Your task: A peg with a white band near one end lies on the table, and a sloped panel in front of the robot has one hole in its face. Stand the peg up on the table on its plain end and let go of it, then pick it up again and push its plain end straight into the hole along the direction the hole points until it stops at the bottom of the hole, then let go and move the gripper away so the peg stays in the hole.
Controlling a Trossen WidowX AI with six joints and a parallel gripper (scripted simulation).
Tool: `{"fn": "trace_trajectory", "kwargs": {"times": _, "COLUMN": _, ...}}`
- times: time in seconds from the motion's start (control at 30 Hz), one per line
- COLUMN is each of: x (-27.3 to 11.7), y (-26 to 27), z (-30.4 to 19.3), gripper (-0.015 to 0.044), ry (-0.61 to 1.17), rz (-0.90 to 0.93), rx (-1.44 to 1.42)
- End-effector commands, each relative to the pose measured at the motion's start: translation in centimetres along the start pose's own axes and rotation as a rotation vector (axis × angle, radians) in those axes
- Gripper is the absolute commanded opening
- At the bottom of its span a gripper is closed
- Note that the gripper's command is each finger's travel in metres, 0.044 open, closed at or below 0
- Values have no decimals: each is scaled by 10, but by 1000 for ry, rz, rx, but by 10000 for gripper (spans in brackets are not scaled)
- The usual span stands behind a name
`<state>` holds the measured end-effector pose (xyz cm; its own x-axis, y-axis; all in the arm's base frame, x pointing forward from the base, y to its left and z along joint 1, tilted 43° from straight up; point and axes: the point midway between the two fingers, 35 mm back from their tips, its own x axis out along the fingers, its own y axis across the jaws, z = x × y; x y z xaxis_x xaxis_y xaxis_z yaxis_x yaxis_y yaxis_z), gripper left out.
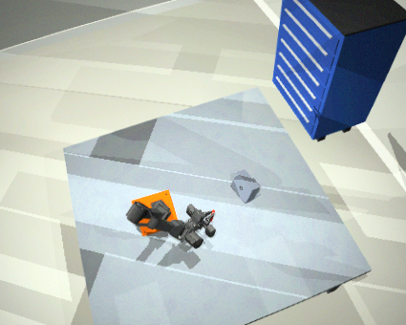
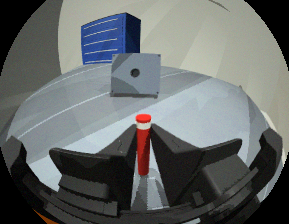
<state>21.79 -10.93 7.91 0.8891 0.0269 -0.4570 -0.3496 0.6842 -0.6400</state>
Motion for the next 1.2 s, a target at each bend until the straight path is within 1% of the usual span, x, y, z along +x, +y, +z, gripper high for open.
{"fn": "trace_trajectory", "kwargs": {"times": 0.0, "x": -3, "y": 1, "z": -2, "gripper": 51, "ry": -42, "rz": 2, "rx": -1}}
{"fn": "trace_trajectory", "kwargs": {"times": 0.37, "x": -9, "y": 1, "z": -6, "gripper": 51, "ry": -137, "rz": 3, "rx": -1}}
{"fn": "trace_trajectory", "kwargs": {"times": 0.53, "x": -9, "y": 1, "z": -5, "gripper": 51, "ry": -105, "rz": 2, "rx": -1}}
{"fn": "trace_trajectory", "kwargs": {"times": 1.17, "x": -9, "y": 2, "z": -10, "gripper": 51, "ry": -106, "rz": 2, "rx": 8}}
